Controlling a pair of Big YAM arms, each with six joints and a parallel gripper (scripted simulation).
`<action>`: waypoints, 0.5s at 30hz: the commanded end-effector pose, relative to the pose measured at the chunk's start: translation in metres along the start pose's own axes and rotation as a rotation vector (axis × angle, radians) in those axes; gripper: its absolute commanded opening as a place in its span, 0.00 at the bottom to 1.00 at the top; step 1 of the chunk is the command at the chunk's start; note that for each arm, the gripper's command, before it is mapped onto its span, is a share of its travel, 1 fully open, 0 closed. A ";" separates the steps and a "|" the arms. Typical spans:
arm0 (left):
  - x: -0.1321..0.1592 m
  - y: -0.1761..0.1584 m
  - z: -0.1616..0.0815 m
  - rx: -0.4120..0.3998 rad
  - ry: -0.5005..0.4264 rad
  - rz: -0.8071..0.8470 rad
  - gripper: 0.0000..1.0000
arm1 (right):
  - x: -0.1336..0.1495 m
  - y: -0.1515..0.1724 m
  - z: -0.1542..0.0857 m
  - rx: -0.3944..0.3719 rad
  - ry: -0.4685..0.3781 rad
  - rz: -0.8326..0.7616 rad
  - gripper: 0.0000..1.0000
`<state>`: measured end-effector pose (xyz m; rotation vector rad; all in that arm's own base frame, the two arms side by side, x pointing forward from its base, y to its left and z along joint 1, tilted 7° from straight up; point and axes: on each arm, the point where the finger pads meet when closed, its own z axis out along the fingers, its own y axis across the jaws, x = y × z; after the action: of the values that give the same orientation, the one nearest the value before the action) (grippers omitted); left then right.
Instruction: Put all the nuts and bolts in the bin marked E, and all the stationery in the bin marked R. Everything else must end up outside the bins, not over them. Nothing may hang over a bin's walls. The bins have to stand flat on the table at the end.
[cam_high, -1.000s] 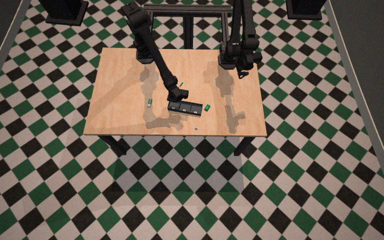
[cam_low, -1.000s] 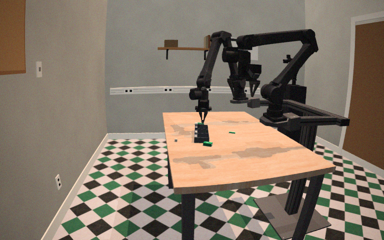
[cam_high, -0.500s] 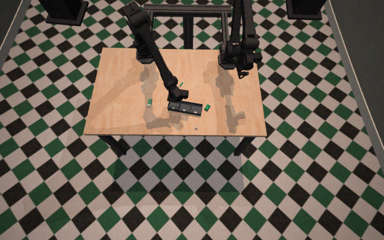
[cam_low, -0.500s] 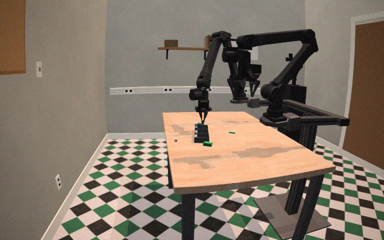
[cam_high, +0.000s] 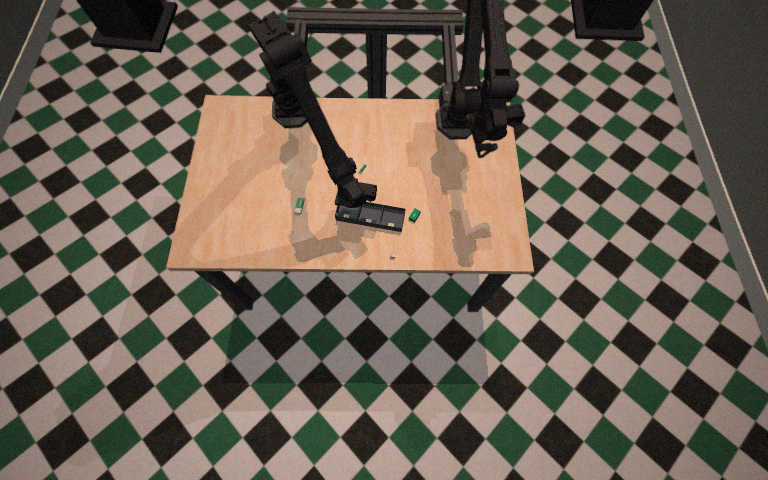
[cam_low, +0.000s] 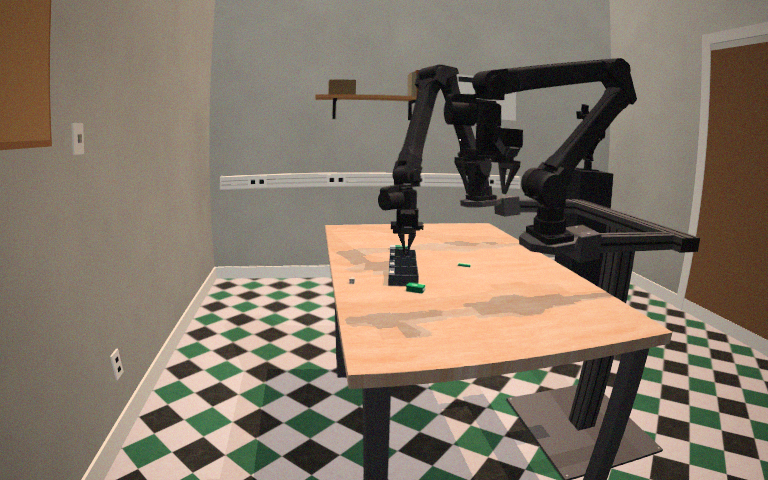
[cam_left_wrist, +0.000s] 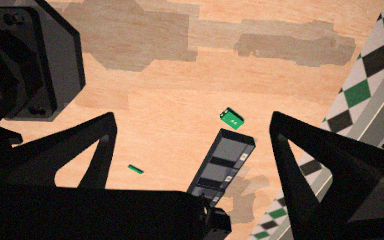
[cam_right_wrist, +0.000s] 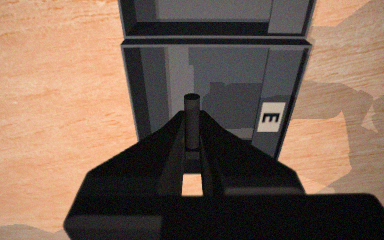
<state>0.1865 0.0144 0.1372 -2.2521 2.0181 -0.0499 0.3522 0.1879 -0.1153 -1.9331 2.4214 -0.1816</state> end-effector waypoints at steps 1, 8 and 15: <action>-0.001 0.002 -0.002 0.003 0.002 -0.016 1.00 | -0.010 -0.017 0.006 0.022 -0.025 0.006 0.10; -0.001 0.002 -0.002 0.003 0.002 -0.016 1.00 | -0.007 -0.015 0.020 0.018 -0.021 0.007 0.10; -0.001 0.002 -0.002 0.003 0.002 -0.016 1.00 | -0.011 -0.018 0.016 0.022 -0.025 0.006 0.10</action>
<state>0.1865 0.0144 0.1372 -2.2521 2.0181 -0.0499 0.3560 0.1880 -0.1331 -1.9315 2.4207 -0.1817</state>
